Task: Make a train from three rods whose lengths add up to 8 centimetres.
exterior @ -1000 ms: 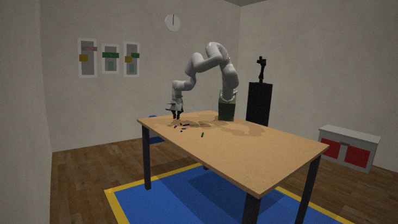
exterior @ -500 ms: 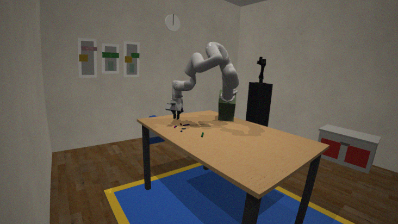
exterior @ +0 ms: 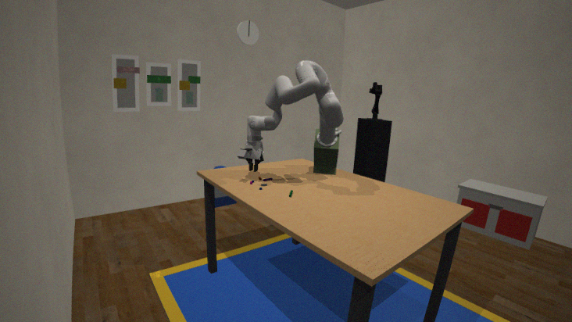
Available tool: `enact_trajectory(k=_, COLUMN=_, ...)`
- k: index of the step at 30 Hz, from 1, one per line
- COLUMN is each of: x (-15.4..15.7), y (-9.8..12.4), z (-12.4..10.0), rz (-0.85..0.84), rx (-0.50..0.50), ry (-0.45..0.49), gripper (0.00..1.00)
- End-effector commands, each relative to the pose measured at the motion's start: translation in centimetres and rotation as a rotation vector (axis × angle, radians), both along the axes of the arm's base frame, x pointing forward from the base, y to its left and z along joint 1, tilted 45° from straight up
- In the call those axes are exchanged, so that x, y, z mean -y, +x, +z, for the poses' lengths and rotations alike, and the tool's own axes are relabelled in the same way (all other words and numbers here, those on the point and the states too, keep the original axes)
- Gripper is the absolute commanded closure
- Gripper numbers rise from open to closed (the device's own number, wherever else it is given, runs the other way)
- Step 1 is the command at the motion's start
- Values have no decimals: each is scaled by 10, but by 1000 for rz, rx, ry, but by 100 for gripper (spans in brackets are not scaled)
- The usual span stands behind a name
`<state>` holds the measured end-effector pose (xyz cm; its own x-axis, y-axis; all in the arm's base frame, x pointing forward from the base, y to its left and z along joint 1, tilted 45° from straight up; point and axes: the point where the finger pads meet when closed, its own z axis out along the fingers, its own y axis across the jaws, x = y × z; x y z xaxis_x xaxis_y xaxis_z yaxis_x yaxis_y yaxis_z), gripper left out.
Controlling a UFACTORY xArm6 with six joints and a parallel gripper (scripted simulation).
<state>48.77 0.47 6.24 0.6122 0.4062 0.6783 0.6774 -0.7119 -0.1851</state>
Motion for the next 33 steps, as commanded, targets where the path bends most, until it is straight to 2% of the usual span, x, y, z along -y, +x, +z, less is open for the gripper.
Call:
enact_trajectory(k=1, x=1, y=1, z=1, rz=-1, rx=2, ry=-1, gripper=76)
enact_trajectory(k=16, x=-3, y=4, z=-4, rz=-1, rx=2, ry=-1, gripper=76)
enact_trajectory(k=33, x=-16, y=13, z=-20, rz=-1, rx=2, ry=-1, gripper=76)
